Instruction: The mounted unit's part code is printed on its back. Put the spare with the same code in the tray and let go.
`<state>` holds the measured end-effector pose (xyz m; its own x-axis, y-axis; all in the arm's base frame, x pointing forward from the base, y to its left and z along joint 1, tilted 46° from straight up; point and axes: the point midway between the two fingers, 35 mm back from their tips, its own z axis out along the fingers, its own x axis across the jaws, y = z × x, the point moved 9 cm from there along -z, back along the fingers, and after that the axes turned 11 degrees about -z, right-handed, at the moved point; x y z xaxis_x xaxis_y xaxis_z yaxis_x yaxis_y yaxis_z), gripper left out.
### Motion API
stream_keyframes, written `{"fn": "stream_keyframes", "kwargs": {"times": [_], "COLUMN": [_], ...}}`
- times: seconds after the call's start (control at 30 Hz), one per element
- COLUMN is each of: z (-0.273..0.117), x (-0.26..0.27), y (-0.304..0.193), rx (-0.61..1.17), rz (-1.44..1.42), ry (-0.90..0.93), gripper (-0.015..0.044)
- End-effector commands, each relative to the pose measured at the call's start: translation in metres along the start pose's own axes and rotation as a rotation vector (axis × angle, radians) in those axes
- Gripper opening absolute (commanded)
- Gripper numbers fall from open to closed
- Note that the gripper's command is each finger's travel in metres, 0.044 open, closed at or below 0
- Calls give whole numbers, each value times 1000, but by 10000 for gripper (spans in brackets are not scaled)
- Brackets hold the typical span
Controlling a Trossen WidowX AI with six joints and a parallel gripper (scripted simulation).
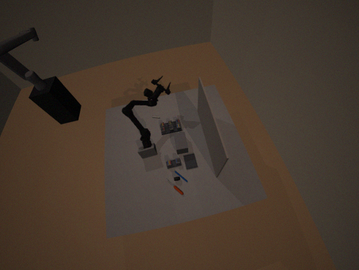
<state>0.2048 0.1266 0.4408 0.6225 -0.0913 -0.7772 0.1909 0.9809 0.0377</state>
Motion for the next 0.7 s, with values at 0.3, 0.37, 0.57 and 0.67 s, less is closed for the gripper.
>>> {"fn": "stream_keyframes", "kwargs": {"times": [0.3,0.37,0.57,0.67], "z": [6,13,40,56], "x": [4,11,48,75], "y": [-6,-7,-1,-3], "rx": [11,-1,-83,-120], "rz": [12,11,-8,-3], "ry": [-3,12,143,258], "gripper": [440,440,440,440]}}
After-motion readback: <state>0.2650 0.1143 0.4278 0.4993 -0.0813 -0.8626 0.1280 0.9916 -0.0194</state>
